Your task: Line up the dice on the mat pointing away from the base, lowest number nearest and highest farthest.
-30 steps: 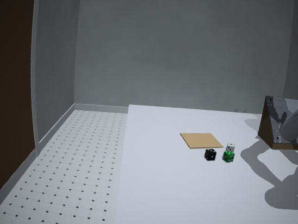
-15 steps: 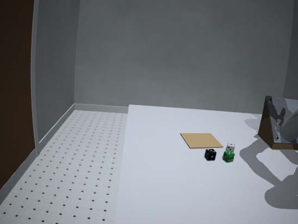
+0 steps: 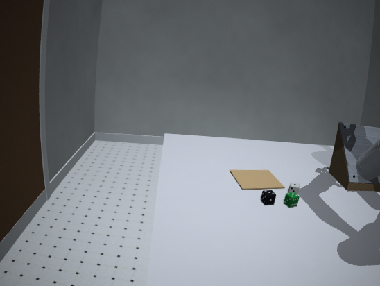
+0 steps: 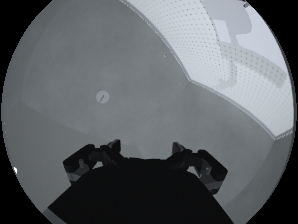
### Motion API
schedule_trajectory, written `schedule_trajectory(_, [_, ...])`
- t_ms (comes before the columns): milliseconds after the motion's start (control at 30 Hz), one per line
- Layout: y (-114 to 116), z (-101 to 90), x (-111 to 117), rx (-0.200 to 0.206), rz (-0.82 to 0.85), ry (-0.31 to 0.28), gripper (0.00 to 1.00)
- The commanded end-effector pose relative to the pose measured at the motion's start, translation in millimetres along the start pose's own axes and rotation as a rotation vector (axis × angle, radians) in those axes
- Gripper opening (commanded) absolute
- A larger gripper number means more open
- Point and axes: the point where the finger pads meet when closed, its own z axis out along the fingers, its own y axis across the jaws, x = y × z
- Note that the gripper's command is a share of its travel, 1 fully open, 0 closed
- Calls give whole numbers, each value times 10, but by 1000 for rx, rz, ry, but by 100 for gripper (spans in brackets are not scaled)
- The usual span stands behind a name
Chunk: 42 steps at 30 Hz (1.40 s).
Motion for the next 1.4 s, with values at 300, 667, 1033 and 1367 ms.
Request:
schedule_trajectory(300, [1033, -224, 648, -212, -107, 156, 100])
schedule_trajectory(667, [2131, -827, 1467, -486, -253, 327, 100])
schedule_trajectory(1033, [3163, -2027, 2502, -862, -449, 523, 100])
schedule_trajectory(1367, [3553, -2993, 3099, -1121, -567, 634, 100])
